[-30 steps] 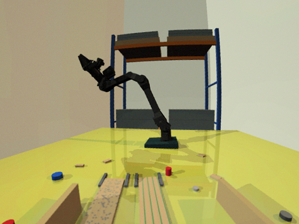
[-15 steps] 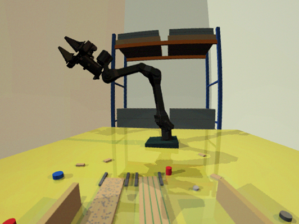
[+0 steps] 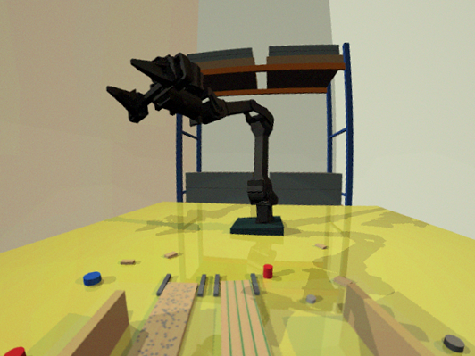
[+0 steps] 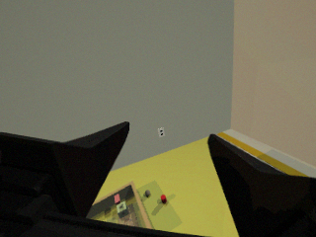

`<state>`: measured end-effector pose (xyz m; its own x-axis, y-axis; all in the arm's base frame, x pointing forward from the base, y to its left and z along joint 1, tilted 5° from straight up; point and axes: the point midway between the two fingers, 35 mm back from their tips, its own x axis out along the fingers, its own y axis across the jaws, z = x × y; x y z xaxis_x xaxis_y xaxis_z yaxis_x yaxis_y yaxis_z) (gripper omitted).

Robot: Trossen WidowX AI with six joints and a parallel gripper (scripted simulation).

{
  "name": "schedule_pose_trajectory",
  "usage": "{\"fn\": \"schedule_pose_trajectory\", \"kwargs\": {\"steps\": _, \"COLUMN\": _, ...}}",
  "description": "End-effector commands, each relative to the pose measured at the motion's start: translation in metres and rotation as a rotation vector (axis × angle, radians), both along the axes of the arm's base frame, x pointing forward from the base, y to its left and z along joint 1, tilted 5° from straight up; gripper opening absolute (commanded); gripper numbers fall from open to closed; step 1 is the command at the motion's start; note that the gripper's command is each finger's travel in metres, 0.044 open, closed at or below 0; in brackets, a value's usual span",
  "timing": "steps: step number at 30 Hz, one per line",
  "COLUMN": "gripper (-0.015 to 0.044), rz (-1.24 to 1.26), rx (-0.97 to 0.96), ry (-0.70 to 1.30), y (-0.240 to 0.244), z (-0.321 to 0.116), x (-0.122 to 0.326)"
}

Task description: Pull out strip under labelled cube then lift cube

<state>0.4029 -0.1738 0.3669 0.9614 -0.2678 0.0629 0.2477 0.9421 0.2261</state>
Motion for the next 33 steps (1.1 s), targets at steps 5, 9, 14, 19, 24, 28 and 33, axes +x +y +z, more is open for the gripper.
{"fn": "schedule_pose_trajectory", "kwargs": {"steps": 5, "gripper": 0.0400, "rz": 0.143, "rx": -0.024, "ry": 0.349, "y": 0.111, "z": -0.086, "x": -0.014}}
{"fn": "schedule_pose_trajectory", "kwargs": {"steps": 9, "gripper": 0.0400, "rz": 0.228, "rx": -0.092, "ry": 0.530, "y": 0.159, "z": -0.130, "x": -0.040}}
{"fn": "schedule_pose_trajectory", "kwargs": {"steps": 14, "gripper": 0.0400, "rz": 0.325, "rx": -0.209, "ry": 0.718, "y": 0.199, "z": -0.174, "x": -0.079}}
{"fn": "schedule_pose_trajectory", "kwargs": {"steps": 19, "gripper": 0.0400, "rz": 0.328, "rx": -0.214, "ry": 0.725, "y": 0.201, "z": -0.176, "x": -0.081}}
{"fn": "schedule_pose_trajectory", "kwargs": {"steps": 24, "gripper": 0.0400, "rz": 0.328, "rx": -0.214, "ry": 0.725, "y": 0.201, "z": -0.176, "x": -0.081}}
{"fn": "schedule_pose_trajectory", "kwargs": {"steps": 28, "gripper": 0.0348, "rz": 0.326, "rx": -0.222, "ry": 0.752, "y": 0.198, "z": -0.176, "x": -0.077}}
{"fn": "schedule_pose_trajectory", "kwargs": {"steps": 33, "gripper": 0.0216, "rz": 0.324, "rx": -0.272, "ry": 0.953, "y": 0.180, "z": -0.182, "x": -0.047}}
